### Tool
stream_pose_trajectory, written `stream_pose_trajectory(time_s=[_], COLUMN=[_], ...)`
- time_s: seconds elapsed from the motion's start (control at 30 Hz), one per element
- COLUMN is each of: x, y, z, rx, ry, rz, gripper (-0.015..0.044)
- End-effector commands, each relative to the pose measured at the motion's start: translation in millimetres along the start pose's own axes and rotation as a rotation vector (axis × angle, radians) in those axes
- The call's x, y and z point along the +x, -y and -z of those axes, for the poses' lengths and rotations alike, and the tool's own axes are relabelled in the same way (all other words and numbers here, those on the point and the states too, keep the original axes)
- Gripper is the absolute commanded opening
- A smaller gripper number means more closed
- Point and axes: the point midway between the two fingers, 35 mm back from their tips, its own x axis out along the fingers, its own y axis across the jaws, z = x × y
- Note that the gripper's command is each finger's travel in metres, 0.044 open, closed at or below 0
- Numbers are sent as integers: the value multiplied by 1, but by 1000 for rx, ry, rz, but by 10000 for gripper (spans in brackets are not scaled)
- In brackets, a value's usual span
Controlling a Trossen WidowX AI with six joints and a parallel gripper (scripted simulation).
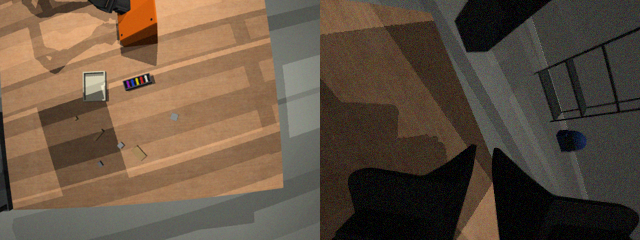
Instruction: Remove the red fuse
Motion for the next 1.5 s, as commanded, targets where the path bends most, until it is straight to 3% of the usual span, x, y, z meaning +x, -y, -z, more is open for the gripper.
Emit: stream_pose_trajectory(time_s=[0.0,0.4,0.8,1.13,1.47], x=[-10,-89,-235,-352,-464], y=[-64,-237,-369,-412,-392], z=[-2,13,68,167,289], rx=[-28,-116,-242,-544,-985], ry=[18,53,41,-28,-34], rz=[-128,-514,-912,-1116,-1273], gripper=[74,74,74,74,74])
